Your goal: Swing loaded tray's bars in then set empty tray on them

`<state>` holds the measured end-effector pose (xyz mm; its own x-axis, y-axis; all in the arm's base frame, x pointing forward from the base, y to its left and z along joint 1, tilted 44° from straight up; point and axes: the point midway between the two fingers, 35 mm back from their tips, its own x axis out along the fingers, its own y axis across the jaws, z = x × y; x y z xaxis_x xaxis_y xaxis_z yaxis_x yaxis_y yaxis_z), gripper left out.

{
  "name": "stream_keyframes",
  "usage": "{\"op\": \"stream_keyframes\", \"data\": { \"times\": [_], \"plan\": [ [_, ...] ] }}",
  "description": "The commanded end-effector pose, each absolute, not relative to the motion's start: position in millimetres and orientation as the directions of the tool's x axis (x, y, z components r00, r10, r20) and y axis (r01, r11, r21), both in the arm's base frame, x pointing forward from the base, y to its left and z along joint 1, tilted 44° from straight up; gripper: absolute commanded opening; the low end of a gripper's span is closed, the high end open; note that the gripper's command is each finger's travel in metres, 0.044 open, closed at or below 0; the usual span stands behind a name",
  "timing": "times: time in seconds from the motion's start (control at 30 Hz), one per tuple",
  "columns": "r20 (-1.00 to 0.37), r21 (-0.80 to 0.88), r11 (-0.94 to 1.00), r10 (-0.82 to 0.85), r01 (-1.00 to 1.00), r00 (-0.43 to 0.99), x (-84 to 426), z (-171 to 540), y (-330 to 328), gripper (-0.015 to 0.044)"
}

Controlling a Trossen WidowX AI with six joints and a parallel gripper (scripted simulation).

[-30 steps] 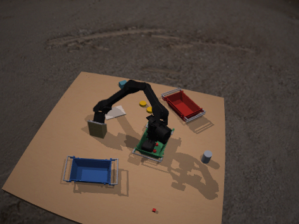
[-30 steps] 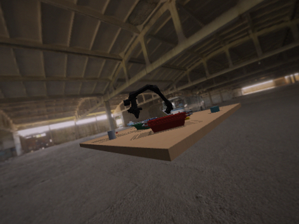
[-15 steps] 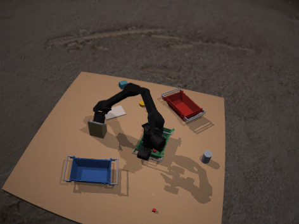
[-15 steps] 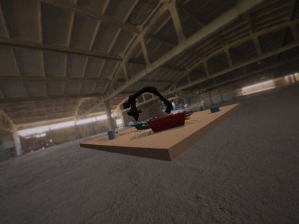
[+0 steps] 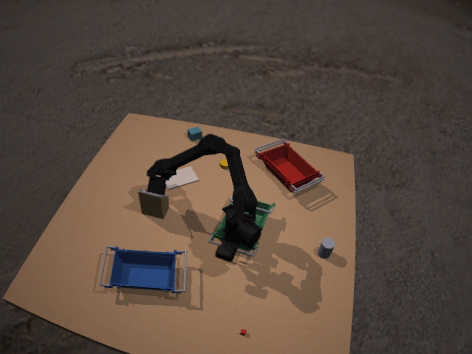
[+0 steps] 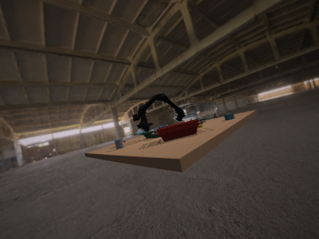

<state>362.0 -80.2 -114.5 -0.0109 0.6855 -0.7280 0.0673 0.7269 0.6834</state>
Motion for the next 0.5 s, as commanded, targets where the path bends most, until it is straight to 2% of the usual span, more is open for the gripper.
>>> {"op": "stream_keyframes", "data": {
  "times": [0.0, 0.47],
  "plan": [
    [-0.724, 0.687, 0.722, 0.69, 0.077, -0.008, 362, -109, -82, 0.0082],
    [-0.723, 0.688, 0.722, 0.69, 0.077, -0.009, 364, -67, -77, 0.0082]
  ]
}}
